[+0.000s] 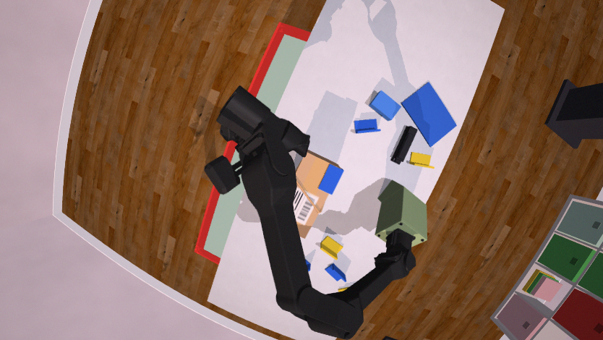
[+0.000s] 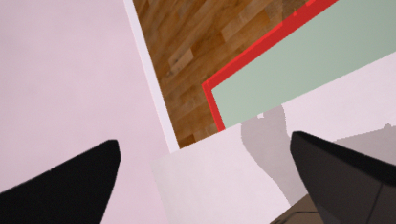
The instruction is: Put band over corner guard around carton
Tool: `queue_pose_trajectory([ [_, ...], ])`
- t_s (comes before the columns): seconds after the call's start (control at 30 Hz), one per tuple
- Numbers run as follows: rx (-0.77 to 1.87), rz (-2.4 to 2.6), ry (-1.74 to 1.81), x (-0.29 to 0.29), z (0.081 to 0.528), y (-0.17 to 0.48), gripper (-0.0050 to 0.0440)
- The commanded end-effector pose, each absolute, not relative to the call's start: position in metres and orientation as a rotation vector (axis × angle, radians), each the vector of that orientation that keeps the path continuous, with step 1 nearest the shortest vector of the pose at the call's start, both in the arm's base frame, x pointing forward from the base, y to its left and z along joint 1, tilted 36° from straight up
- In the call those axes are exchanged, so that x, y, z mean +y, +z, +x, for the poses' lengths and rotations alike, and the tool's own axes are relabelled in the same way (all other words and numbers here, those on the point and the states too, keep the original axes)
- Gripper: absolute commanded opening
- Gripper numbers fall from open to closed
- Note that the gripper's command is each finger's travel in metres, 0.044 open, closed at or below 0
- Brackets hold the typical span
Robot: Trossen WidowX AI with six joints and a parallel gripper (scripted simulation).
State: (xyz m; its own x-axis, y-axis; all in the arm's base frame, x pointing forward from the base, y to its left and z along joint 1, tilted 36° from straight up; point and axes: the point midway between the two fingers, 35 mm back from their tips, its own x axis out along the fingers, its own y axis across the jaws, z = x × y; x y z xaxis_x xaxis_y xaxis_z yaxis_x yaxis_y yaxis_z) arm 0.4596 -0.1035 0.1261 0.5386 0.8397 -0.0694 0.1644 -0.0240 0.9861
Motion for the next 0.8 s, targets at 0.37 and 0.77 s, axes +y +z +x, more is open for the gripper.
queue_pose_trajectory([
  [0.37, 0.895, 1.527, 0.675, -0.104, 0.46, 0.126, 0.04],
  [0.77, 1.118, 1.388, 0.408, -0.044, 0.408, 0.11, 0.0233],
])
